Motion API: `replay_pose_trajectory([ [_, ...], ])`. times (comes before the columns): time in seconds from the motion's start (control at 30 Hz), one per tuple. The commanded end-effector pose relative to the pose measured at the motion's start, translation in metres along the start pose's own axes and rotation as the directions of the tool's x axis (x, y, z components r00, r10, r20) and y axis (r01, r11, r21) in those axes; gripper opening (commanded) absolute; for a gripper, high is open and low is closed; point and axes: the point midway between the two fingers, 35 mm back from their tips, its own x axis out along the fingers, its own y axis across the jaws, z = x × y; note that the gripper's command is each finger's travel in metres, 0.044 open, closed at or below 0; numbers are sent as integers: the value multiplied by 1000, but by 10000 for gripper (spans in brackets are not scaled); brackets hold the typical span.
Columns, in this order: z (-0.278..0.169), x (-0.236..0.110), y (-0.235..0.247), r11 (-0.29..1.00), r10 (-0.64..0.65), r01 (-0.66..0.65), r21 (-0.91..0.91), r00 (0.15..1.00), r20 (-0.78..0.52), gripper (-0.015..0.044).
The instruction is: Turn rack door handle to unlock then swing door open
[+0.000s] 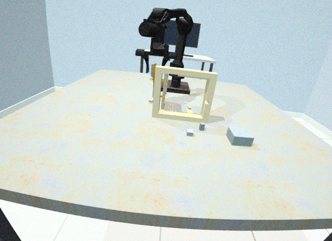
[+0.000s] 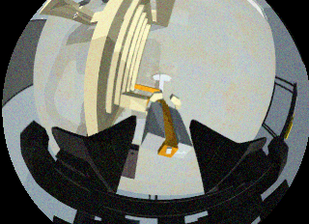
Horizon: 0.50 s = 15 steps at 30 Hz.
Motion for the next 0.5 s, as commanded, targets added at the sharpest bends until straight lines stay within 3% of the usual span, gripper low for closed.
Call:
replay_pose_trajectory([
  [0.0, 1, -5, 0, 1000, 2, -2, -5, 1000, 2, 280],
  [0.47, 1, -22, -1, 1000, -2, 2, -5, 1000, 8, 280],
])
